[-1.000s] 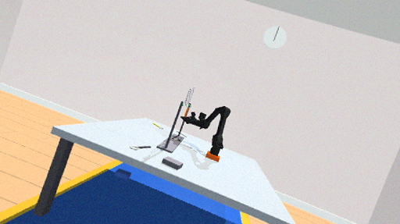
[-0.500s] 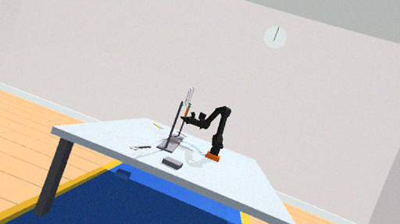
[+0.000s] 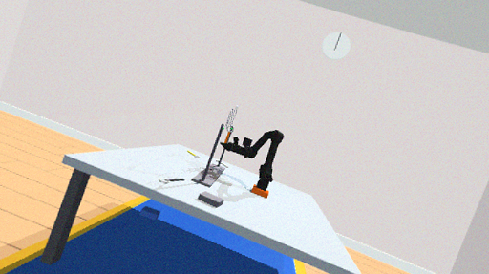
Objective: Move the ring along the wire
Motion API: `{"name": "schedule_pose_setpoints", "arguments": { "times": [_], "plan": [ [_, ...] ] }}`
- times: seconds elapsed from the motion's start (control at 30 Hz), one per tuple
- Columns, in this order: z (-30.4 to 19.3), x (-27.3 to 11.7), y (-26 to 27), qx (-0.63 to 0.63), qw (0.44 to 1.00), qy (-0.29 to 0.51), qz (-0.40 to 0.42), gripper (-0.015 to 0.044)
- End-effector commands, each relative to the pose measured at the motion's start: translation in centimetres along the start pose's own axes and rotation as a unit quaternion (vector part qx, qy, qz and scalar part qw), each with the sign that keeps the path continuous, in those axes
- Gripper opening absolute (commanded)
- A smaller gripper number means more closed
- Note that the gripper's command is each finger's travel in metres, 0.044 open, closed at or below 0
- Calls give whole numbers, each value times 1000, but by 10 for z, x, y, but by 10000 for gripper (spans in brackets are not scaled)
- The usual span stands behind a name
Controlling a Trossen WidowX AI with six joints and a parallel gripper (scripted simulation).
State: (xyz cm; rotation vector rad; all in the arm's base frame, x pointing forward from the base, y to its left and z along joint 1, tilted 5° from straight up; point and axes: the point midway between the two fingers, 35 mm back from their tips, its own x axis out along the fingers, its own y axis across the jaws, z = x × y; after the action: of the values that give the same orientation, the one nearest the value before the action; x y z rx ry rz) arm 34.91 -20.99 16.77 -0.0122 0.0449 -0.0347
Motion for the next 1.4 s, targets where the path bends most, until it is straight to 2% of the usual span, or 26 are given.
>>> {"name": "schedule_pose_setpoints", "arguments": {
  "times": [0.0,0.77,1.37],
  "plan": [
    [0,0,10,21,1000,-1,0,-150],
    [18,1,82,233,973,-2,1,-150],
    [47,-22,119,368,925,85,36,-150]
  ]
}}
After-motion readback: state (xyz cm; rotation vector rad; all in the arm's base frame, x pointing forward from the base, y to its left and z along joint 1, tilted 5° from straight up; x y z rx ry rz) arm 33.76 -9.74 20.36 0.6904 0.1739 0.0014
